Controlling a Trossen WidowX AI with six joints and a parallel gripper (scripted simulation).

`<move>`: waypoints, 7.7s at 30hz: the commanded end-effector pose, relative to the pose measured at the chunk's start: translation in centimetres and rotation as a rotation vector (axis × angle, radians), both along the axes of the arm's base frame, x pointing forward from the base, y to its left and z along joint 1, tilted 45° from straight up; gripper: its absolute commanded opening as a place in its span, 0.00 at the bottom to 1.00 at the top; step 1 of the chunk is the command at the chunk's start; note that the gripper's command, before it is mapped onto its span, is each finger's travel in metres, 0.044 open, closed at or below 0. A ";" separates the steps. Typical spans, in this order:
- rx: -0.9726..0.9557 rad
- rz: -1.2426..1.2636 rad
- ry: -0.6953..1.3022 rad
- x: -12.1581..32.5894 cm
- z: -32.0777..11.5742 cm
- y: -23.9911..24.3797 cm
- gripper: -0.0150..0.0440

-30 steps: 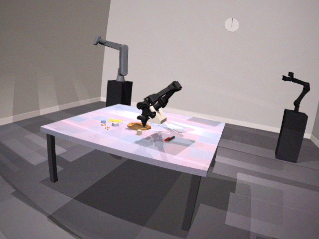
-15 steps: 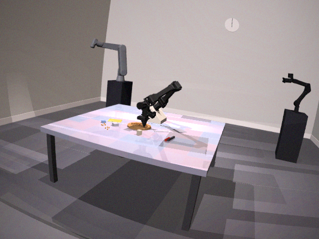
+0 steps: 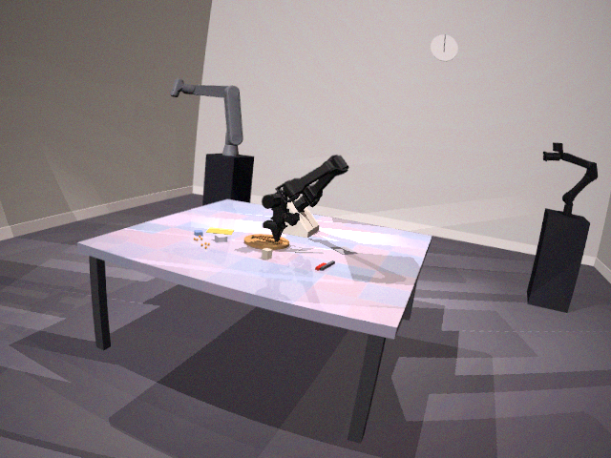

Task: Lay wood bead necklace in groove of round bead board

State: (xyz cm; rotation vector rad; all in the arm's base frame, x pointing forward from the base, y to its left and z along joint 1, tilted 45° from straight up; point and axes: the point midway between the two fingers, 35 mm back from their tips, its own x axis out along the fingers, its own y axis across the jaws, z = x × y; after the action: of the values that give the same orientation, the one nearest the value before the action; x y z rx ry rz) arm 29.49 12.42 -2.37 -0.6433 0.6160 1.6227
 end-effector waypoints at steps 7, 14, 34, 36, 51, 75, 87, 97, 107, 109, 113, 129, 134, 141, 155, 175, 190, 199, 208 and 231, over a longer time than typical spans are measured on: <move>0.004 0.002 -0.005 0.4 0.4 0.5 0.25; 0.004 0.002 -0.004 0.3 -0.1 1.0 0.25; 0.002 0.001 -0.004 0.4 0.2 0.5 1.00; 0.004 0.002 -0.005 0.4 0.4 0.4 1.00; 0.004 0.002 -0.005 0.4 0.4 0.4 1.00; 0.005 0.013 -0.016 0.4 1.1 -1.9 0.46; 0.005 0.009 -0.025 0.6 0.7 -1.4 0.46; 0.005 0.012 -0.018 0.2 -0.4 -0.3 0.46; 0.006 0.013 -0.015 0.1 -0.9 0.2 0.46; 0.006 0.013 -0.015 0.1 -0.9 0.2 0.46; 0.003 0.014 -0.025 0.3 -0.8 0.1 0.28; 0.003 0.014 -0.025 0.3 -0.8 0.1 0.25; 0.003 0.014 -0.025 0.3 -0.8 0.1 0.25; 0.003 0.014 -0.025 0.3 -0.8 0.1 0.25; 0.004 0.014 -0.022 0.2 -0.6 -0.1 0.25; 0.006 0.013 -0.016 1.1 0.1 0.5 0.25; 0.003 0.013 -0.025 1.2 -0.1 0.7 0.61; 0.003 0.013 -0.015 1.0 0.0 0.6 1.00; 0.006 0.013 -0.016 1.1 0.2 0.3 1.00; -0.015 -0.095 0.089 1.3 1.2 -1.9 0.78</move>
State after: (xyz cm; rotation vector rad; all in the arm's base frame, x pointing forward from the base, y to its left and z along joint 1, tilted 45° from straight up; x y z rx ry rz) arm 30.23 12.05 -1.88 -0.5985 0.6573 1.6161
